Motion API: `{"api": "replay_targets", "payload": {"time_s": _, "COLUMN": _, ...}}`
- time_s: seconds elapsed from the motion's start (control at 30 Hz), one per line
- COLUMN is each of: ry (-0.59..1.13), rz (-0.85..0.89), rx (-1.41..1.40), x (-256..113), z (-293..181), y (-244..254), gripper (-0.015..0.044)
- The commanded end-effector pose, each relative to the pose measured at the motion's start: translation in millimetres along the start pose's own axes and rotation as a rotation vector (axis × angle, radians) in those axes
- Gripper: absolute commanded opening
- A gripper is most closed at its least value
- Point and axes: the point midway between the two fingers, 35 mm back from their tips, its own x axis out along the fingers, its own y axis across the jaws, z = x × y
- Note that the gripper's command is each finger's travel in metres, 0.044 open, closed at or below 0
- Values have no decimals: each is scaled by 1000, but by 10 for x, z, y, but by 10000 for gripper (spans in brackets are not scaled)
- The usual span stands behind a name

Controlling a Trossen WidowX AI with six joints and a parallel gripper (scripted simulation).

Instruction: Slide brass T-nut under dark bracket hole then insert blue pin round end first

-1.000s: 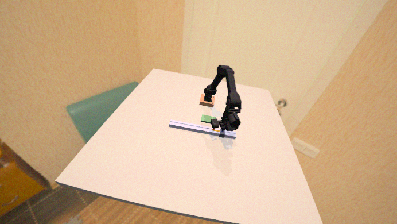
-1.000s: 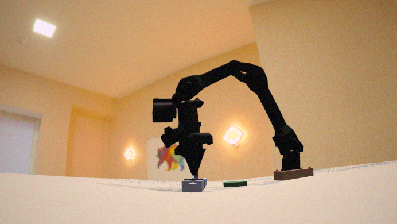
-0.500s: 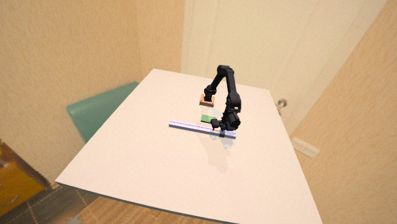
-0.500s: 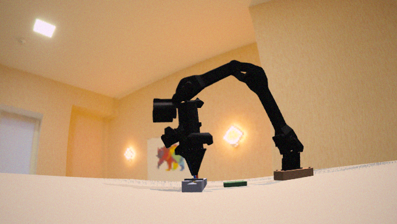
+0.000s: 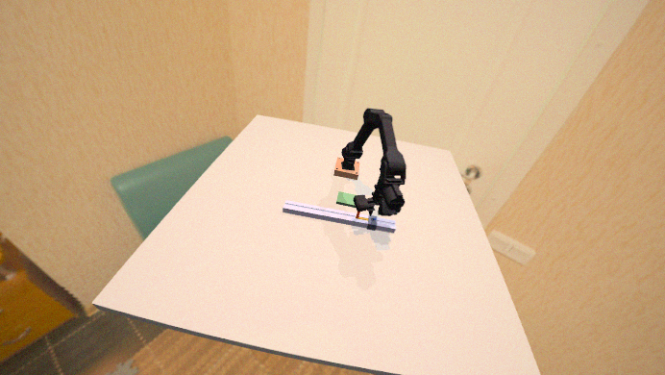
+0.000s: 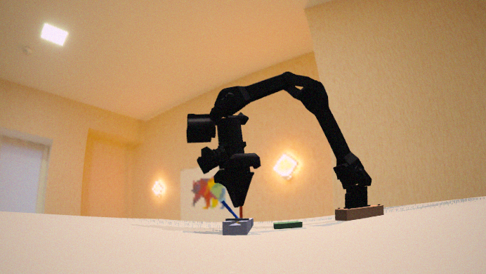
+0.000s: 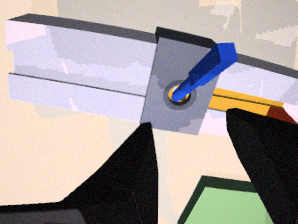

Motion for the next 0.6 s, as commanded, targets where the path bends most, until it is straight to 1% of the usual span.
{"api": "replay_targets", "payload": {"time_s": 0.0, "ry": -16, "rz": 0, "rx": -4, "x": -226, "z": 1, "y": 9, "gripper": 160}}
{"api": "replay_targets", "payload": {"time_s": 0.13, "ry": -15, "rz": -1, "rx": -2, "x": -379, "z": -34, "y": 18, "gripper": 160}}
{"api": "replay_targets", "payload": {"time_s": 0.57, "ry": -15, "rz": -1, "rx": -2, "x": -386, "z": -37, "y": 20, "gripper": 160}}
